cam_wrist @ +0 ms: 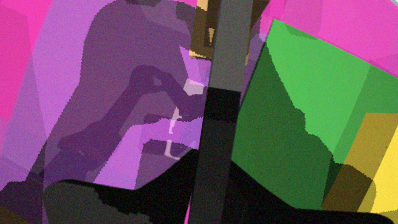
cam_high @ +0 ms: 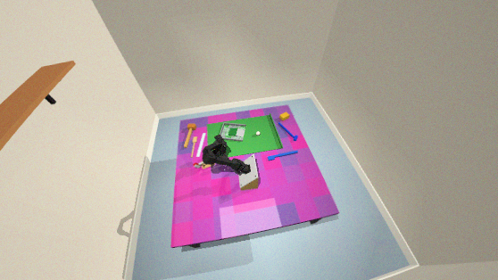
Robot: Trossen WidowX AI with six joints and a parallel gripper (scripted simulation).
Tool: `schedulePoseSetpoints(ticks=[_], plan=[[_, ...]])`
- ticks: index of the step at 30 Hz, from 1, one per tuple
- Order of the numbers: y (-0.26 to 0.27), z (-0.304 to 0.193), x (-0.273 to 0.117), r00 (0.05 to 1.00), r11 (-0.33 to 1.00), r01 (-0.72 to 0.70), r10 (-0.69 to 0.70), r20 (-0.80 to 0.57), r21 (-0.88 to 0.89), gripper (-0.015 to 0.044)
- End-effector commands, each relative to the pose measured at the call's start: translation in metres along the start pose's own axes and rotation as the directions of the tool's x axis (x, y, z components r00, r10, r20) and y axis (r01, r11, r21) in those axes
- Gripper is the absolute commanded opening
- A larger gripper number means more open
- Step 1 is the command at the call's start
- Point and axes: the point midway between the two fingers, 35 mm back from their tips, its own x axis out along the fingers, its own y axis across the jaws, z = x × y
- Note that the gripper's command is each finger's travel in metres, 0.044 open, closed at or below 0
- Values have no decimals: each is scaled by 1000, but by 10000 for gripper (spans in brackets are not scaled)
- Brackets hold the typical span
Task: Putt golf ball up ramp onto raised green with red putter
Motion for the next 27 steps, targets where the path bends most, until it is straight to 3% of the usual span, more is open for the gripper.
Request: schedulePoseSetpoints(ticks=[1, 20, 27], plan=[[-4, 2, -15, 1000, 1000, 7, -7, -2, -6, 0], [0, 24, -86, 1000, 1000, 8, -8, 9, -1, 0], [-6, 7, -86, 1000, 996, 12, -10, -23, 89, 0]])
